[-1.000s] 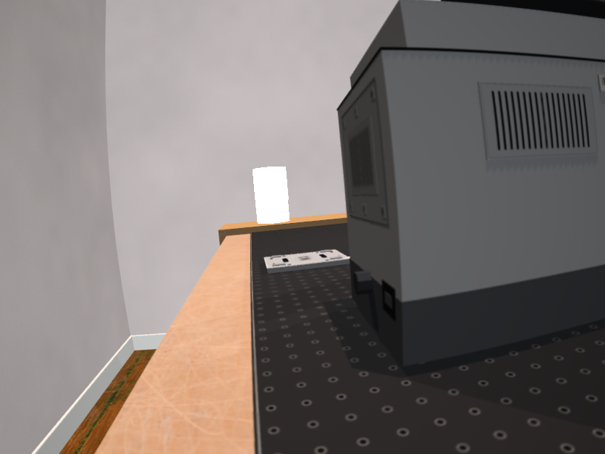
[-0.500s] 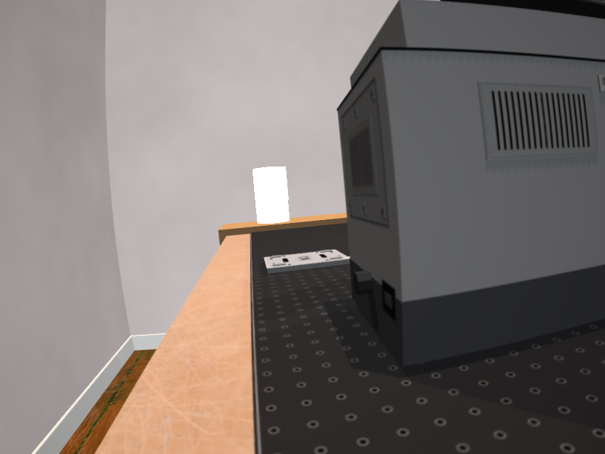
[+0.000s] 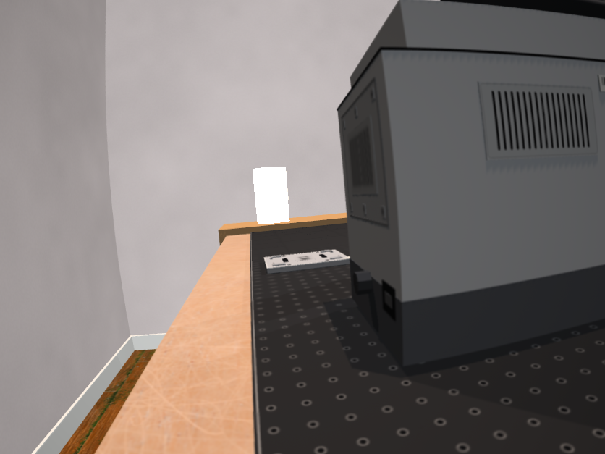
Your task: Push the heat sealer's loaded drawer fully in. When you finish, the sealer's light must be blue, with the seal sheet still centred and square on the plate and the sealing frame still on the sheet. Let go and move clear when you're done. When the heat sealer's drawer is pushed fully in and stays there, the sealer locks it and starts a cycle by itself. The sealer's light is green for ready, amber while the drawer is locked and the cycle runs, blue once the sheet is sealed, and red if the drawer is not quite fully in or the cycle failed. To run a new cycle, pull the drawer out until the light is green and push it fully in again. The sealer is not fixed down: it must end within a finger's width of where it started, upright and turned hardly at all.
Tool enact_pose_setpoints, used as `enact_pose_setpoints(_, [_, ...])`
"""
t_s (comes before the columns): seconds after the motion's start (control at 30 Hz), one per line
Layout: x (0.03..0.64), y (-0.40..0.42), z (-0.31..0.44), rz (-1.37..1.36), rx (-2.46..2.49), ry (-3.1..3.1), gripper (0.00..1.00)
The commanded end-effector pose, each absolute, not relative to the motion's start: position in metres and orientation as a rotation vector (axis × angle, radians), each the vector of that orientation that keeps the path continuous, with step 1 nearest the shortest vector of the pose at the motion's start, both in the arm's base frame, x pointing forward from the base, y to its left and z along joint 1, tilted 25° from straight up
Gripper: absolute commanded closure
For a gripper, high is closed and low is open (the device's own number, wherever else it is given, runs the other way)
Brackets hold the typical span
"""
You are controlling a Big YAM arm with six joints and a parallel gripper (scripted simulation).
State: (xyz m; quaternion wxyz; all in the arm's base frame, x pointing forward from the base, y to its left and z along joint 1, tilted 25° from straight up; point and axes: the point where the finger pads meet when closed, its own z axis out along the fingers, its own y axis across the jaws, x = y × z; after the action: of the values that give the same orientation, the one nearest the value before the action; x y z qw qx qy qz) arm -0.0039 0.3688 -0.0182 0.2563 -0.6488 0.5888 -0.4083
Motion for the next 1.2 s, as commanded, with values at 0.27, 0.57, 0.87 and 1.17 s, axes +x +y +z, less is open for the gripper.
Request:
enact_pose_setpoints(0.27, [-0.0081,0.3786,-0.0151,-1.08,-1.759,1.602,0.86])
enact_pose_setpoints(0.57, [-0.0081,0.3786,-0.0151,-1.08,-1.759,1.602,0.93])
enact_pose_setpoints(0.87, [-0.0081,0.3786,-0.0151,-1.08,-1.759,1.602,1.0])
enact_pose_setpoints(1.17, [-0.0081,0.3786,-0.0151,-1.08,-1.759,1.602,1.0])
